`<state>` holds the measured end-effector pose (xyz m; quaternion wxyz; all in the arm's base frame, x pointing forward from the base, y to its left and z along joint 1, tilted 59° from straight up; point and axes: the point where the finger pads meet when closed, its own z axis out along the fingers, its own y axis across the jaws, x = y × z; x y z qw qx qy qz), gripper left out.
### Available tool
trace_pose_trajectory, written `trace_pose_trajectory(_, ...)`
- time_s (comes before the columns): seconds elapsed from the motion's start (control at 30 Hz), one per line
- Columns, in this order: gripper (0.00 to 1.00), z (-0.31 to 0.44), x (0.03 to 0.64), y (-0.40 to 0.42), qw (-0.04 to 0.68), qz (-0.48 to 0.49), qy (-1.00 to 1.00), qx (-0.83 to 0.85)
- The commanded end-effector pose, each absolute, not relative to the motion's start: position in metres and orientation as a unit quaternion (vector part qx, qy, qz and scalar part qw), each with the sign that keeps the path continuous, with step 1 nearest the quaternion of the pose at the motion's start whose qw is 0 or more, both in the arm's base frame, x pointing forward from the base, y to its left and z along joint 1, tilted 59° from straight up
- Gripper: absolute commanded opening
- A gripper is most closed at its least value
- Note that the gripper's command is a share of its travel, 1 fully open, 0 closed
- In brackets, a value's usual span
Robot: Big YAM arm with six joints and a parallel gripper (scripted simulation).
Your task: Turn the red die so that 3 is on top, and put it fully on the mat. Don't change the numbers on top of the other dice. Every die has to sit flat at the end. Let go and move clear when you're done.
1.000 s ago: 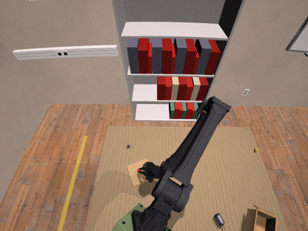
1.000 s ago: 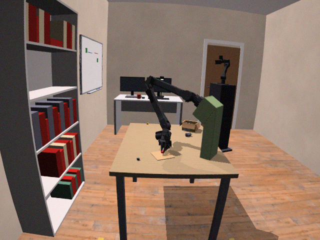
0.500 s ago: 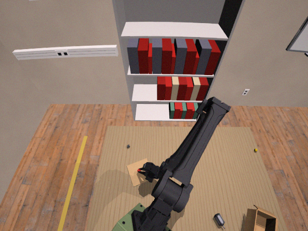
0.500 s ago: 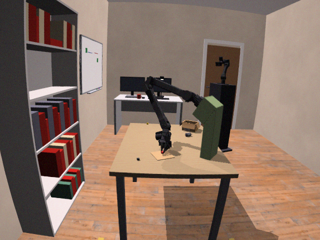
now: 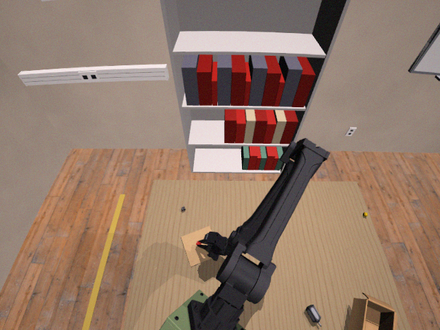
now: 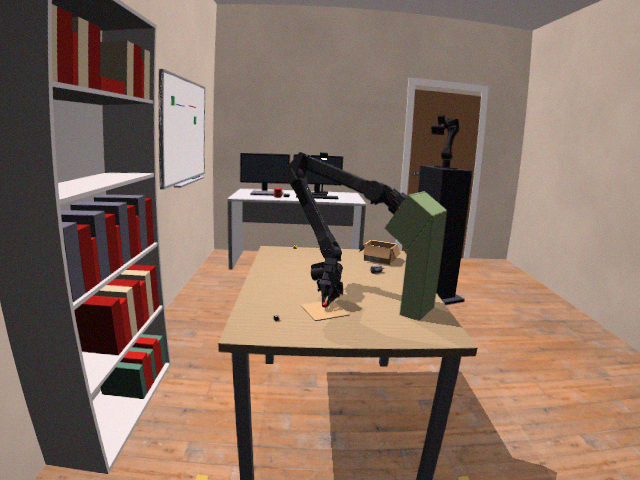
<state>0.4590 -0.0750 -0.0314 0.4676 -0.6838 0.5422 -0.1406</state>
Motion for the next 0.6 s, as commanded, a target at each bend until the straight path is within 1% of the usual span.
trace_pose_trajectory(0.0, 0.11, -0.0314, 0.4526, -0.0737, 0.467, -0.139, 0.54, -0.686)
trace_pose_trajectory(0.57, 0.11, -0.0341, 0.4583, -0.0779, 0.467, -0.14, 0.541, -0.686)
